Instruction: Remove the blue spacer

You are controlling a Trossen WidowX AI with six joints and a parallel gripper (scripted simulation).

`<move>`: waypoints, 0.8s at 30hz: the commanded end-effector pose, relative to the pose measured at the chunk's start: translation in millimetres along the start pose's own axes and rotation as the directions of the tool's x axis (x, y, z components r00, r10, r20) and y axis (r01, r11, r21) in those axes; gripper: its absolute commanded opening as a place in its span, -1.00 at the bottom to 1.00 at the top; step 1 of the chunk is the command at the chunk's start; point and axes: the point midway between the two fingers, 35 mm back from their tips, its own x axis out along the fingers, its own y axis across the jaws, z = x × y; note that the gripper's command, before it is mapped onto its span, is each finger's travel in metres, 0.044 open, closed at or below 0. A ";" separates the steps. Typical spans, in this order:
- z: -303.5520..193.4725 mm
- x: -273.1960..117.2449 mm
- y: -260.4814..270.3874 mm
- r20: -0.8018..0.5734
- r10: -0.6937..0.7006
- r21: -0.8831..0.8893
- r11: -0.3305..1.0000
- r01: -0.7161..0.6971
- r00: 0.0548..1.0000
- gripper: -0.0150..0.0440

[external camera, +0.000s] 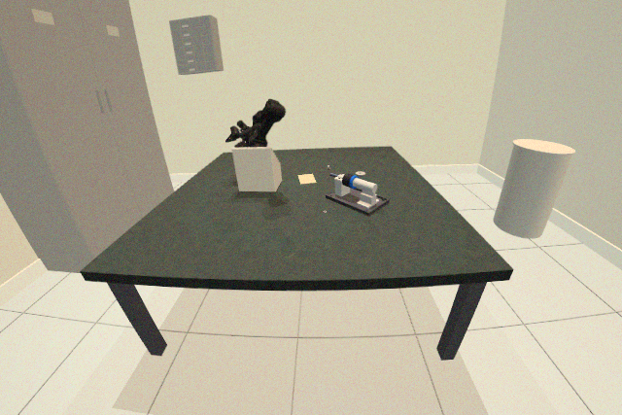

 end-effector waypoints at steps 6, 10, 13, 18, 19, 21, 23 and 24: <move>-2.3 -1.8 -34.0 -0.044 -0.143 -0.030 0.989 0.142 0.989 1.00; -9.9 -11.8 -80.0 -0.115 -0.324 -0.077 0.945 0.316 0.939 1.00; -19.2 -25.1 -113.2 -0.175 -0.444 -0.118 0.895 0.429 0.879 1.00; -41.2 -58.4 -163.5 -0.285 -0.611 -0.195 0.792 0.579 0.739 1.00; -46.5 -66.7 -172.5 -0.308 -0.638 -0.211 0.769 0.603 0.706 1.00; -57.9 -85.2 -189.4 -0.355 -0.687 -0.250 0.723 0.643 0.634 1.00; -70.4 -106.2 -204.5 -0.405 -0.727 -0.295 0.677 0.674 0.554 1.00; -77.0 -117.4 -211.1 -0.429 -0.744 -0.318 0.655 0.685 0.512 1.00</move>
